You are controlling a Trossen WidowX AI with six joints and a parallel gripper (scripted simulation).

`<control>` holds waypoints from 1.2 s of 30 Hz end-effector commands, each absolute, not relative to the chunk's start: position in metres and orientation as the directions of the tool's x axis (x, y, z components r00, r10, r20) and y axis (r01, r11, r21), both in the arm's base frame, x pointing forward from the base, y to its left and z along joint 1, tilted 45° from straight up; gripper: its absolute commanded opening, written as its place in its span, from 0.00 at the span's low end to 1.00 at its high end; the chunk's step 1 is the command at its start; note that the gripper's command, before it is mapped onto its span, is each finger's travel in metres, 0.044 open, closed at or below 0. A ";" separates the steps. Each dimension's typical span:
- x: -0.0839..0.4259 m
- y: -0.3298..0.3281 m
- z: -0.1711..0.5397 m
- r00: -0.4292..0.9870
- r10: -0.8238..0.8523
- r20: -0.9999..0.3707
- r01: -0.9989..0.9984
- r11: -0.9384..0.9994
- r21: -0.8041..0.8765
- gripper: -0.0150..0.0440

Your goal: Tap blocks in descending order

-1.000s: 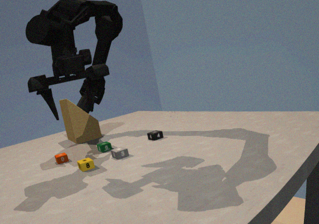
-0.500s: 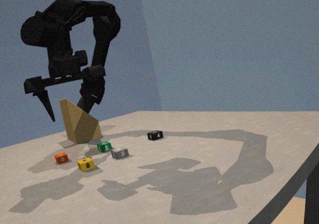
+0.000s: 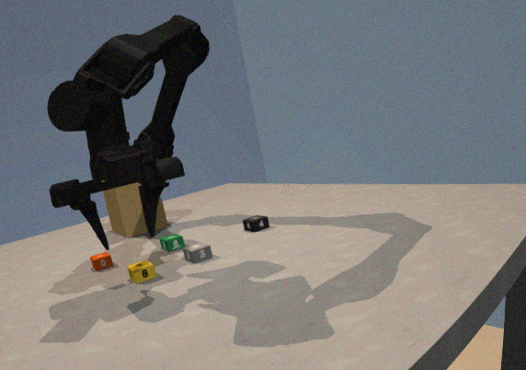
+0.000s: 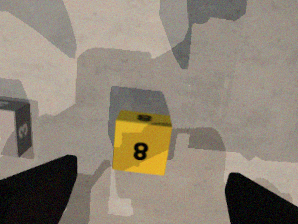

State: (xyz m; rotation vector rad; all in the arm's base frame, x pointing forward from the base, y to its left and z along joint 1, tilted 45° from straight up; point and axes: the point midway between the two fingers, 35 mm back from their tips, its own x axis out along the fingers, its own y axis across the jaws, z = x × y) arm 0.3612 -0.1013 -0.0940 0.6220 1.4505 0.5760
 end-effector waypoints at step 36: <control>0.361 -0.072 -0.125 0.047 0.700 -0.713 0.022 0.713 0.701 0.29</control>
